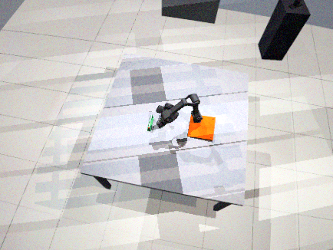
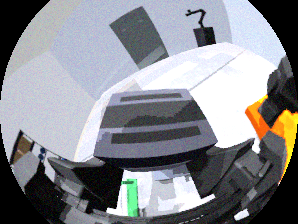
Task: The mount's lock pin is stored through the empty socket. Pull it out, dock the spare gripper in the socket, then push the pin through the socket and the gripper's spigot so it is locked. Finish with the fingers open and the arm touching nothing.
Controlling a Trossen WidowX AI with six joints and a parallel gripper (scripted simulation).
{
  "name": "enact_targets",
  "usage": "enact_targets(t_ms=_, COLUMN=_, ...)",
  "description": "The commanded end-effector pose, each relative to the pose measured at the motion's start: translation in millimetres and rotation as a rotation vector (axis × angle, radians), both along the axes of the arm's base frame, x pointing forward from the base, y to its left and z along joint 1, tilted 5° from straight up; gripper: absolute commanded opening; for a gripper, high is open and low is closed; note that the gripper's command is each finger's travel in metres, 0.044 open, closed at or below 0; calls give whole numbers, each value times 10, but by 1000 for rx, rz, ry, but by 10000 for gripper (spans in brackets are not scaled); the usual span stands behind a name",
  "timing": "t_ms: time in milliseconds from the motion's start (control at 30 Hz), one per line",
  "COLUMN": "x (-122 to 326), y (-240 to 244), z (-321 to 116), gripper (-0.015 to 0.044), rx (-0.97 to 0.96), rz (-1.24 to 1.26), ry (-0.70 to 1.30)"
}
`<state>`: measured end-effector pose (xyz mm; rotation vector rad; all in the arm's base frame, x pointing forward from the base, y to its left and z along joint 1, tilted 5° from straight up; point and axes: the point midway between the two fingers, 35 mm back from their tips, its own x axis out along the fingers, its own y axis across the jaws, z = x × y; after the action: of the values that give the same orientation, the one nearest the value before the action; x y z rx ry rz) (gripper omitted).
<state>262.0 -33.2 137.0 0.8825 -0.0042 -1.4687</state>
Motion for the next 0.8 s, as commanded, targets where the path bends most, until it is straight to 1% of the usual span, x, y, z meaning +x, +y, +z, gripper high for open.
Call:
enact_targets(t_ms=0, x=0, y=0, z=1, gripper=0, rx=0, rz=0, ry=-1)
enact_targets(t_ms=167, x=0, y=0, z=1, gripper=0, rx=0, rz=0, ry=-1)
enact_targets(t_ms=700, x=0, y=0, z=1, gripper=420, rx=0, rz=0, ry=-1)
enact_targets(t_ms=733, x=0, y=0, z=1, gripper=440, rx=0, rz=0, ry=-1)
enact_targets(t_ms=767, x=0, y=0, z=1, gripper=440, rx=0, rz=0, ry=-1)
